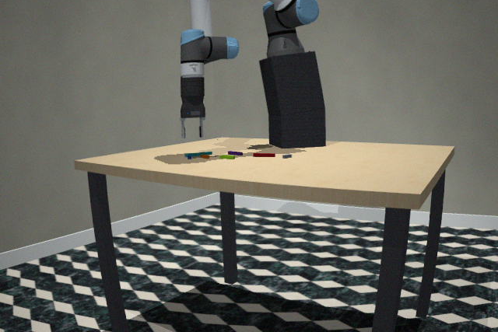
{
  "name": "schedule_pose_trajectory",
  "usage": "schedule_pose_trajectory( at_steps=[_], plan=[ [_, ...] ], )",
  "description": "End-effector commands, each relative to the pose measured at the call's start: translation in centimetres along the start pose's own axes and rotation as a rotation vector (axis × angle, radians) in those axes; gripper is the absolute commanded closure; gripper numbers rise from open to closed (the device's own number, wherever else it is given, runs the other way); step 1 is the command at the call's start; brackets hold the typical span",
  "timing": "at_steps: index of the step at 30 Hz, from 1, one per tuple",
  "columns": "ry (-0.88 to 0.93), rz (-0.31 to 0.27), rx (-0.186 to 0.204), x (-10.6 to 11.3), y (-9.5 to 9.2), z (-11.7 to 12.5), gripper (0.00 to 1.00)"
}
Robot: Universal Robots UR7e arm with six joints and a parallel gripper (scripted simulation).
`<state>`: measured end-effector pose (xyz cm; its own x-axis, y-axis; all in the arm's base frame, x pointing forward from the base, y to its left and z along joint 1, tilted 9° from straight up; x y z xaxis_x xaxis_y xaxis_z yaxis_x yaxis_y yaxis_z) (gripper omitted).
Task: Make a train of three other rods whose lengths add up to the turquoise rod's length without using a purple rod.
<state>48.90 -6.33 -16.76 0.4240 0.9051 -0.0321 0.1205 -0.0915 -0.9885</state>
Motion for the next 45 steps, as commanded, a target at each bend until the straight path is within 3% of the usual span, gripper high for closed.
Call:
schedule_pose_trajectory(
  at_steps=[1, 22, 23, 45],
  plan=[
    [-0.079, -0.001, -0.004, -0.35, -0.22, -0.95, 0.0],
    [-0.131, -0.001, -0.002, -0.55, -0.24, -1.27, 0.0],
    [-0.131, -0.001, -0.002, -0.55, -0.24, -1.27, 0.46],
    [-0.13, -0.001, -0.002, -0.55, -0.24, -1.27, 0.46]
  ],
)
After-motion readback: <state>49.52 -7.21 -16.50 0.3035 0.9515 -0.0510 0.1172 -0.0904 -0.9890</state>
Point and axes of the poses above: the point where the finger pads meet when closed, its own y axis out along the fingers, its own z axis across the jaws, x = y × z, the point moved 4 cm from there along -y, back along the fingers, and after that the axes turned 10 degrees about -y, right-handed, at the moved point
